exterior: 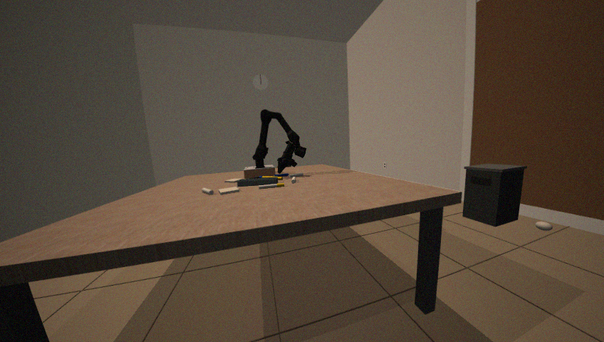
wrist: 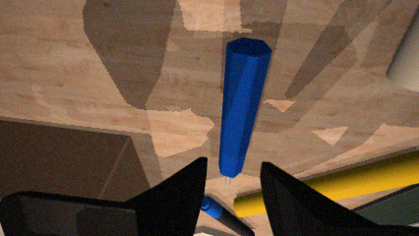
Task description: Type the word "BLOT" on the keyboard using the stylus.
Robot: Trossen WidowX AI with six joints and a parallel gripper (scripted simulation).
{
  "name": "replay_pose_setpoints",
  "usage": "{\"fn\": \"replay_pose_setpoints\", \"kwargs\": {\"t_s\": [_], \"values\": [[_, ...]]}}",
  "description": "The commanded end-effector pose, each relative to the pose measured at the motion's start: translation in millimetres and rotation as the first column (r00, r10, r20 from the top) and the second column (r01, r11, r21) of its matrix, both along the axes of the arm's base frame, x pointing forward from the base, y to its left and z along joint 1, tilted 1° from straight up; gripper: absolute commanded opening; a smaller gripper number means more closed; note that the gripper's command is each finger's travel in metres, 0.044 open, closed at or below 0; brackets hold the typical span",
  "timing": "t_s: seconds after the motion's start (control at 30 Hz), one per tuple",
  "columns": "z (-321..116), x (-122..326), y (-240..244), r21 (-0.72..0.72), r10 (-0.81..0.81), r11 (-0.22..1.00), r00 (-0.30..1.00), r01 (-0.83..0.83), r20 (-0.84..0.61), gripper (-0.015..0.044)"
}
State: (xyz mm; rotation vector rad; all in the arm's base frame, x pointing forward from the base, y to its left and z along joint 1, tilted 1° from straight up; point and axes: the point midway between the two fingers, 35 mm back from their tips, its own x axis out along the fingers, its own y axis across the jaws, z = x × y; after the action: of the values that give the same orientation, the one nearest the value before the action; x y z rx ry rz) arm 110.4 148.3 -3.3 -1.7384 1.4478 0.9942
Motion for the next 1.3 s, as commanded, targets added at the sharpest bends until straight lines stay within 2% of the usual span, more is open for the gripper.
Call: {"fn": "replay_pose_setpoints", "kwargs": {"t_s": [0.0, 0.73, 0.9, 1.0, 1.2, 1.27], "values": [[-4, 0, 0, 0.0, 0.003, 1.0, 1.0, -0.003, -0.001, 0.015], [-18, 0, 0, -0.001, 0.003, 1.0, 1.0, -0.003, -0.001, 0.015], [-17, 0, 0, -0.001, -0.001, 1.0, 1.0, 0.001, 0.0, 0.0019], [-17, 0, 0, -0.001, -0.001, 1.0, 1.0, 0.001, 0.0, 0.0], [-17, 0, 0, -0.001, -0.001, 1.0, 1.0, 0.001, 0.0, 0.0], [-8, 0, 1, -0.001, 0.001, 1.0, 1.0, -0.001, 0.0, 0.0052]]}}
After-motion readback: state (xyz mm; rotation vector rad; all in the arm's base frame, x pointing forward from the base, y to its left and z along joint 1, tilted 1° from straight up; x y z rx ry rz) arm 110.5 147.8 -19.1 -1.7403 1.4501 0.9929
